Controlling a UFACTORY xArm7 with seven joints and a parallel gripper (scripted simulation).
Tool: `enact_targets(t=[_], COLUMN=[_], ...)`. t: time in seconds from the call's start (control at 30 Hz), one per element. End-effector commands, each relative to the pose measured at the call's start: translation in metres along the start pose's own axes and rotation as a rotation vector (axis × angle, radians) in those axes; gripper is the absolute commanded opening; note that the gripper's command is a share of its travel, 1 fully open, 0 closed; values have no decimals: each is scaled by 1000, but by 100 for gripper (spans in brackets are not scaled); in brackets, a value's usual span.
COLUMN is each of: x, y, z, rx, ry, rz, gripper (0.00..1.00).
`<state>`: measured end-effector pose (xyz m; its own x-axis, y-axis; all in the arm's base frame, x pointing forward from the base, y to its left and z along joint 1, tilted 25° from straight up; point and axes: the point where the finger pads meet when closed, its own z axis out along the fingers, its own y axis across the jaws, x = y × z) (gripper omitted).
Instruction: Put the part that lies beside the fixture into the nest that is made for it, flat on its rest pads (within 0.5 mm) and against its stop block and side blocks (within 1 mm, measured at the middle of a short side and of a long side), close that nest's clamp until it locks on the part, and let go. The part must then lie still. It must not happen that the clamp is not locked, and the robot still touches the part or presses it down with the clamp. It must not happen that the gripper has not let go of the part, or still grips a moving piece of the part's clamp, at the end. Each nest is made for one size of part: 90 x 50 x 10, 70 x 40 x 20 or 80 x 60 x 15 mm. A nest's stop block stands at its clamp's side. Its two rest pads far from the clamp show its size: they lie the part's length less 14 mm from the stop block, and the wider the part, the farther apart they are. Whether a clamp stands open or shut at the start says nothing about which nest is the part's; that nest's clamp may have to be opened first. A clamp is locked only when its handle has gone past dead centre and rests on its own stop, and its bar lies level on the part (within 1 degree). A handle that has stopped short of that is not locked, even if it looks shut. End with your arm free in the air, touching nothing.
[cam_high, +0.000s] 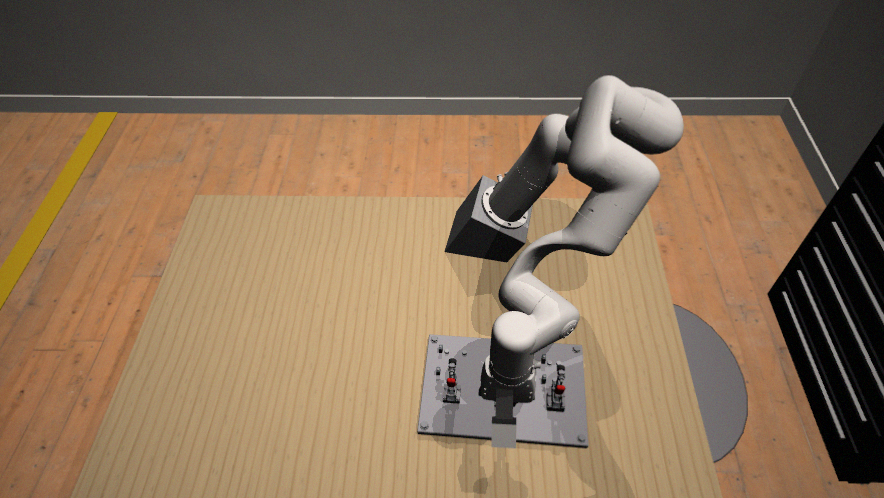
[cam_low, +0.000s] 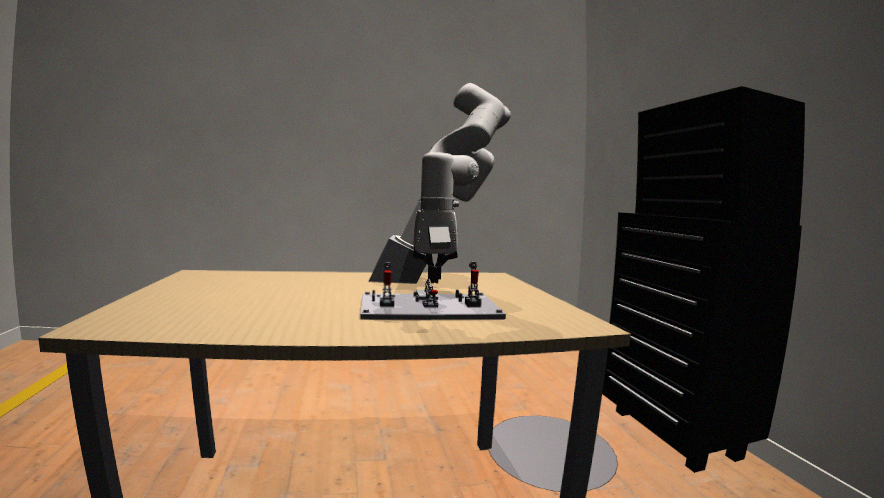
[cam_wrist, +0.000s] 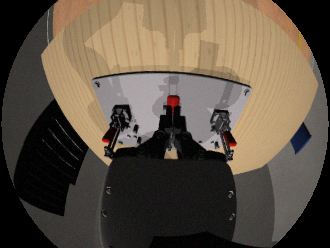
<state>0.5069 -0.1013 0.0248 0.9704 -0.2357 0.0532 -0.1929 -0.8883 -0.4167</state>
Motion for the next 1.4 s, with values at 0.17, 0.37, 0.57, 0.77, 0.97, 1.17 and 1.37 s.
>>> enact_targets(t=[0.17, 0.37, 0.57, 0.77, 0.97, 1.17, 1.37], x=[2, 2, 2, 2, 2, 2, 3], y=[1, 1, 1, 1, 1, 1, 1], z=[-1, 0, 0, 0, 0, 2, 8], rx=[-1, -1, -1, -1, -1, -1, -1], ry=[5, 5, 5, 5, 5, 5, 5], rz=[0, 0, 0, 0, 0, 0, 0], gripper=[0, 0, 0, 0, 0, 0, 0])
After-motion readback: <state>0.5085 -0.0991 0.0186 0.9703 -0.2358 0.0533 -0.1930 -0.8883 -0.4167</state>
